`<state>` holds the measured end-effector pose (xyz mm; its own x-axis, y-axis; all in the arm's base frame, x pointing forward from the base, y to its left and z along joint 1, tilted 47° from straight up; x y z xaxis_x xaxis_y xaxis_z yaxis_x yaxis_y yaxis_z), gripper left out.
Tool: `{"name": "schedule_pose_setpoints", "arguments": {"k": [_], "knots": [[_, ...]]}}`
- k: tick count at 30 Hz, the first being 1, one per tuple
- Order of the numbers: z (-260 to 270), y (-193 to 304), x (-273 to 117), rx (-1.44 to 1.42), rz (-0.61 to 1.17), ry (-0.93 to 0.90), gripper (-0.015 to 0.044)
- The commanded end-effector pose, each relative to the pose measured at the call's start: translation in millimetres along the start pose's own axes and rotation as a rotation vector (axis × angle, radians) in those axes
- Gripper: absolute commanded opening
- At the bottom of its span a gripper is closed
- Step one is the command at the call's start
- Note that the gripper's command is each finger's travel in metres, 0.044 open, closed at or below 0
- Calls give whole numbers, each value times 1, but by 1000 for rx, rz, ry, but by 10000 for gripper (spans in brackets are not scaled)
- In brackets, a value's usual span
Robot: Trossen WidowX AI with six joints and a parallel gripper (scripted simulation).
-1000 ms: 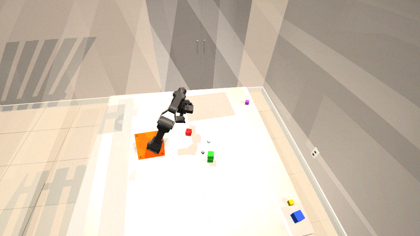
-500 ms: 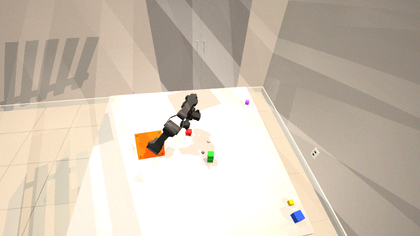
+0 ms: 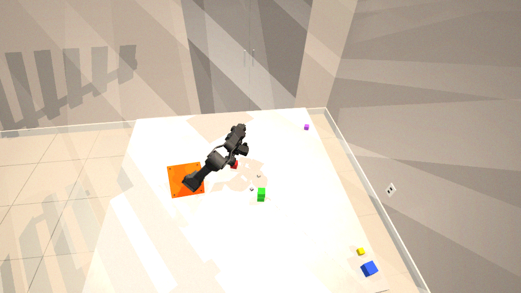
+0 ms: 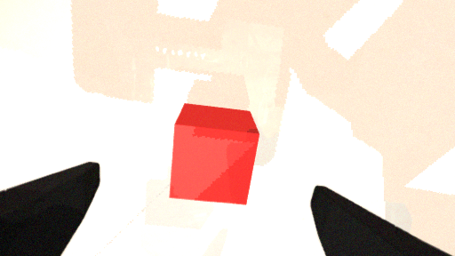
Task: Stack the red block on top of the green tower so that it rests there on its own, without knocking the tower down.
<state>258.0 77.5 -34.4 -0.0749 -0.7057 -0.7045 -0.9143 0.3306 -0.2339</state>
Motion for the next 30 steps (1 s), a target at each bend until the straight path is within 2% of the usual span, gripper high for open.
{"name": "schedule_pose_setpoints", "arguments": {"k": [1, 30], "knots": [[-1, 1, 5, -6, -1, 6, 440], [-1, 1, 47, -6, -2, 8, 440]]}}
Point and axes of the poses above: the point midway between the two fingers, 35 mm back from their tips, its own x axis out along the fingers, its own z axis across the jaws, y = z × x, the point moved 2 cm from there along -x, back along the fingers, and after that the axes turned 6 degrees about -x, right-handed, at the moved point
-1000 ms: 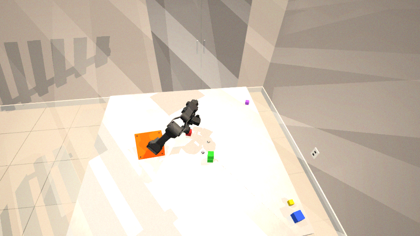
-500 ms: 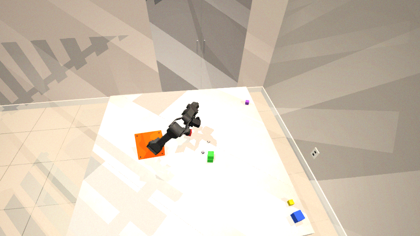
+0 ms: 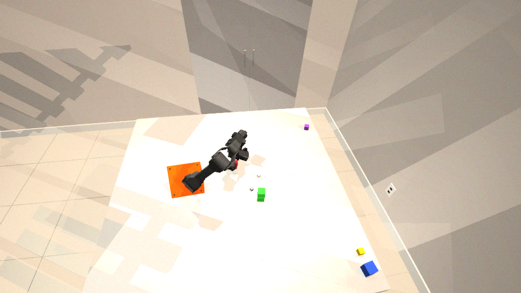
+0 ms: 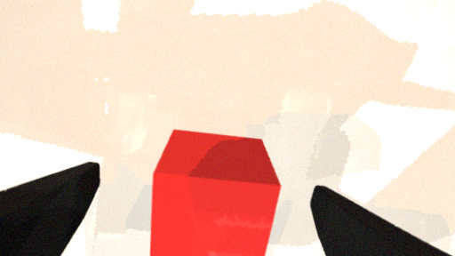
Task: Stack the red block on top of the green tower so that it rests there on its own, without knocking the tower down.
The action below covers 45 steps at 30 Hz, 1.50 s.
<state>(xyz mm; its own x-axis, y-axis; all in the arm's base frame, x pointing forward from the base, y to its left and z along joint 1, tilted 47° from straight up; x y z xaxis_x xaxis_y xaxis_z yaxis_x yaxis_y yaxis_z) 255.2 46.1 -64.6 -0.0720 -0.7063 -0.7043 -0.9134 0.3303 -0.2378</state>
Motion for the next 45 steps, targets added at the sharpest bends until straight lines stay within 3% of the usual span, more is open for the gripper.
{"name": "schedule_pose_setpoints", "arguments": {"k": [1, 14, 24, 31, 36, 45], "knots": [[-1, 2, 4, -8, 0, 9, 440], [-1, 2, 3, -8, 0, 9, 440], [-1, 2, 3, -8, 0, 9, 177], [-1, 2, 3, -8, 0, 9, 131], [0, 1, -12, -9, 1, 8, 0], [1, 2, -60, -9, 2, 6, 0]]}}
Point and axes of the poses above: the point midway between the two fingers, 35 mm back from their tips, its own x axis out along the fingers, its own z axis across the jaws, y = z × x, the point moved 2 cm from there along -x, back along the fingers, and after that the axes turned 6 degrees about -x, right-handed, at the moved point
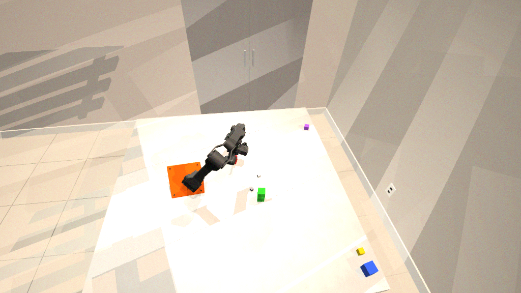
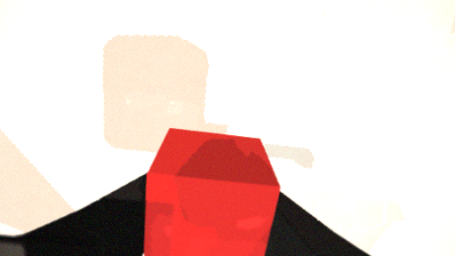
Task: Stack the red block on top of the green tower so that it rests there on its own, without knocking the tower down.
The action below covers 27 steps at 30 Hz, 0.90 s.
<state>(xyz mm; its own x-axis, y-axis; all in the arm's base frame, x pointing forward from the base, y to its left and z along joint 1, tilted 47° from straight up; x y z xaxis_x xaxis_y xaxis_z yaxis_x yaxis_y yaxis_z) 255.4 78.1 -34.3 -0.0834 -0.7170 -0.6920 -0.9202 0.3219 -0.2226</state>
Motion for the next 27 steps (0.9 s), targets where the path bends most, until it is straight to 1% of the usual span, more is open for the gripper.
{"name": "schedule_pose_setpoints", "arguments": {"k": [1, 11, 20, 27], "knots": [[0, -1, -22, 9, -2, -13, 0], [0, -1, -68, 8, -1, -14, 0], [-1, -3, -71, 7, 0, -16, 0], [-21, -37, -75, -15, 7, -37, 0]]}}
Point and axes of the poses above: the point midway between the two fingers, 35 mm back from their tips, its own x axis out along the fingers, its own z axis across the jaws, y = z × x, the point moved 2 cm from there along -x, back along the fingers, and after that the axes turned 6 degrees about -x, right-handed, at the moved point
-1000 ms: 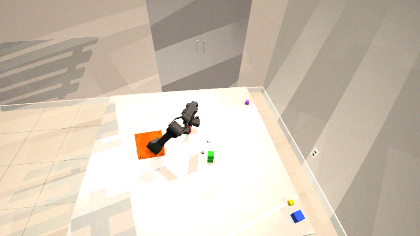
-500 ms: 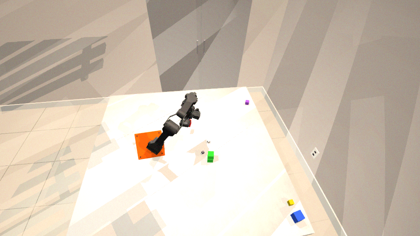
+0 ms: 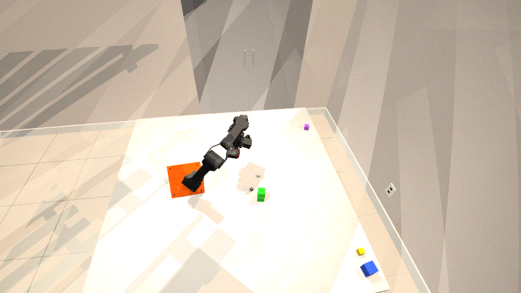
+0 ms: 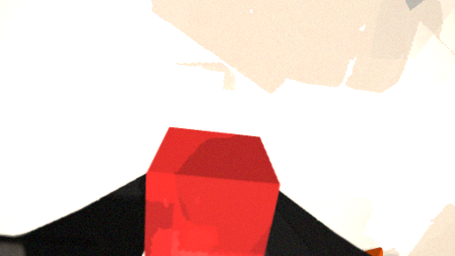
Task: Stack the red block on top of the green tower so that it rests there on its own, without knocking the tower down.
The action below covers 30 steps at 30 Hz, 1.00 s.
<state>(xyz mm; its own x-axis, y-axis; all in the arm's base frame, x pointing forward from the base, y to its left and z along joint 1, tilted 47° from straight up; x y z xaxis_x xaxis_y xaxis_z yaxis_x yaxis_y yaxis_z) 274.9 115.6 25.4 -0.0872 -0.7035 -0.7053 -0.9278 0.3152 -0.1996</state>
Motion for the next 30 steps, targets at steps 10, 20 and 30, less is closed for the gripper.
{"name": "schedule_pose_setpoints", "arguments": {"k": [10, 20, 30], "knots": [[-60, -72, -7, 12, 6, -43, 0], [-129, -122, -7, 22, -9, -26, 0], [-201, -153, -4, 34, -18, 13, 0]]}}
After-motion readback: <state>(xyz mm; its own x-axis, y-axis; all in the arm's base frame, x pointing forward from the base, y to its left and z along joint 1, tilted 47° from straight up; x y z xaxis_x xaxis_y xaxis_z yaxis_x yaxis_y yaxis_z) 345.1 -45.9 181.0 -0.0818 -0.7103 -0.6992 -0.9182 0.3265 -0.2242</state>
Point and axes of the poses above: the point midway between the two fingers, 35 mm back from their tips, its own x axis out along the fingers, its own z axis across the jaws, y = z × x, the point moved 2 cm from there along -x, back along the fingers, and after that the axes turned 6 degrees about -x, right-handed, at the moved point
